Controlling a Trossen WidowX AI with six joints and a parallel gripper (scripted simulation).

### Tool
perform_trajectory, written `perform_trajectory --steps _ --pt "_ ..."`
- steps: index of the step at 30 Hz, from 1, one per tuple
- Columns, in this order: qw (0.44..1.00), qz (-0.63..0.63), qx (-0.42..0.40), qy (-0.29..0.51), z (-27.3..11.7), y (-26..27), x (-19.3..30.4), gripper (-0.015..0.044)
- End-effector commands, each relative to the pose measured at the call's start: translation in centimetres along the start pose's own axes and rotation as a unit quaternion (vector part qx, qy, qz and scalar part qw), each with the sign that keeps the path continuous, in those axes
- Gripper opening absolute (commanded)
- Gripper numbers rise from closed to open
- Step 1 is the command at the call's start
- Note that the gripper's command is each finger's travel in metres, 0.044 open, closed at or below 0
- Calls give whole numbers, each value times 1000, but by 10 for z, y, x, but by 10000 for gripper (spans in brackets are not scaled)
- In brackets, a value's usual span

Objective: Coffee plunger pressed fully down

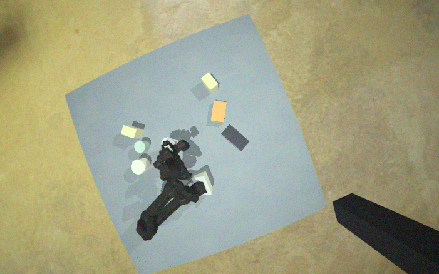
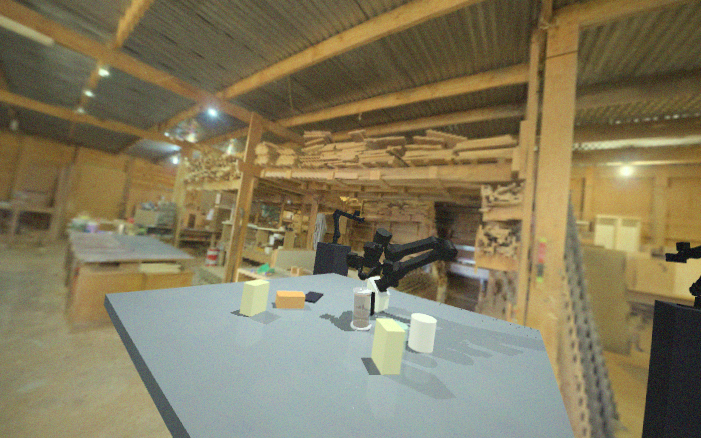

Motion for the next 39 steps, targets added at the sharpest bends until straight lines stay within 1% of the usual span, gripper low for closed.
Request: perform_trajectory --steps 1,14,39 --pt "1000 20 3 9 6 -4 17 114" --pt "1000 22 -2 4 17 -3 17 114" --pt "1000 15 -1 -2 18 -6 11 114"
Point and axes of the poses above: the point midway between the two fingers, 35 mm back from their tips, its own z axis out along the fingers, its own y axis across the jaws, x = y × z, the point moved 4 cm from there along -z, back along the fingers, and after that the axes turned 13 degrees about z, right-handed, at the moved point
